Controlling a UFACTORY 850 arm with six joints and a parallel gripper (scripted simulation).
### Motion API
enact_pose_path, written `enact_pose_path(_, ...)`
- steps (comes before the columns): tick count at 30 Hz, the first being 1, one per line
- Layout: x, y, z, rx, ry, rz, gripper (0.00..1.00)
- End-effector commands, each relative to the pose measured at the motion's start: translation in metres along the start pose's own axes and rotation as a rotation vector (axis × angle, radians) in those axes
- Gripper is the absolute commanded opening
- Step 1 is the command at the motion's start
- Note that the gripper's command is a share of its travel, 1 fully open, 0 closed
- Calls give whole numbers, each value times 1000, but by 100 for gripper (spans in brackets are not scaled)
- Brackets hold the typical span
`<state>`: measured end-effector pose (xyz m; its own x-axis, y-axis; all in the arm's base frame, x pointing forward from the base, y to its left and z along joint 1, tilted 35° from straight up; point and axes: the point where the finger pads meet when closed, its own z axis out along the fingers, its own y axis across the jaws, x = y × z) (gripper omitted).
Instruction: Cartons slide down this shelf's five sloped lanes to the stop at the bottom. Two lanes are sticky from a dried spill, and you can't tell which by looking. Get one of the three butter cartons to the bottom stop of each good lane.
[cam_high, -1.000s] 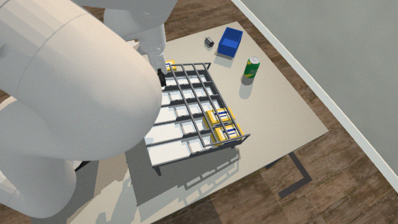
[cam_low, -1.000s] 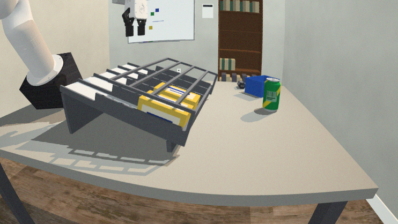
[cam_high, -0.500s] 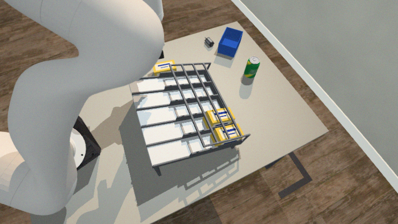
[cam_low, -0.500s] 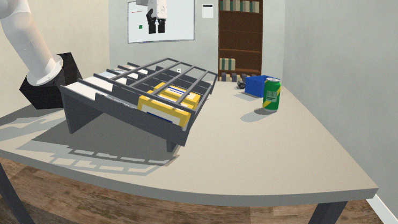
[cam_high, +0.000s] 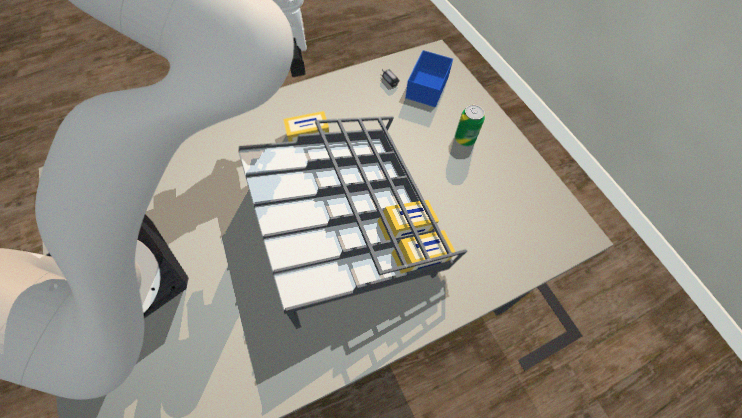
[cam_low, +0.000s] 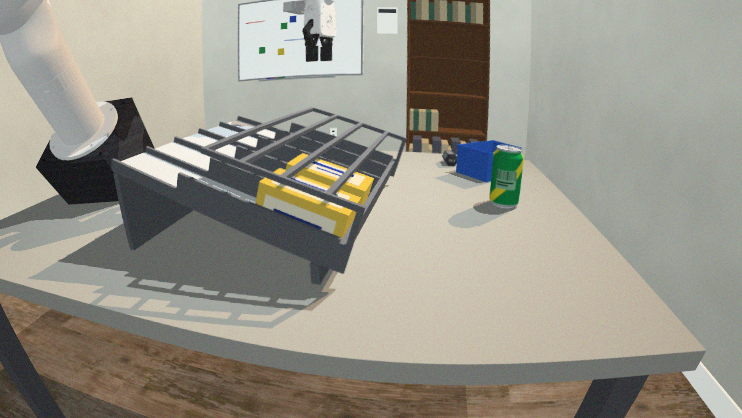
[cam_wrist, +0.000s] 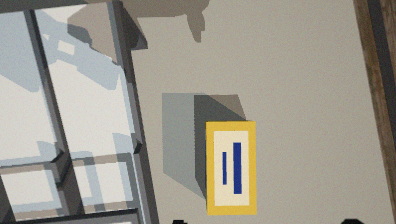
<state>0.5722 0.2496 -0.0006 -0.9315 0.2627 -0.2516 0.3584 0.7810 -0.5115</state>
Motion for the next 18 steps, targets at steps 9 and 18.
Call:
enact_pose_path(9, -1, 1, 27, 0, 0, 0, 90)
enact_pose_path(18, -1, 3, 59, 2, 1, 0, 90)
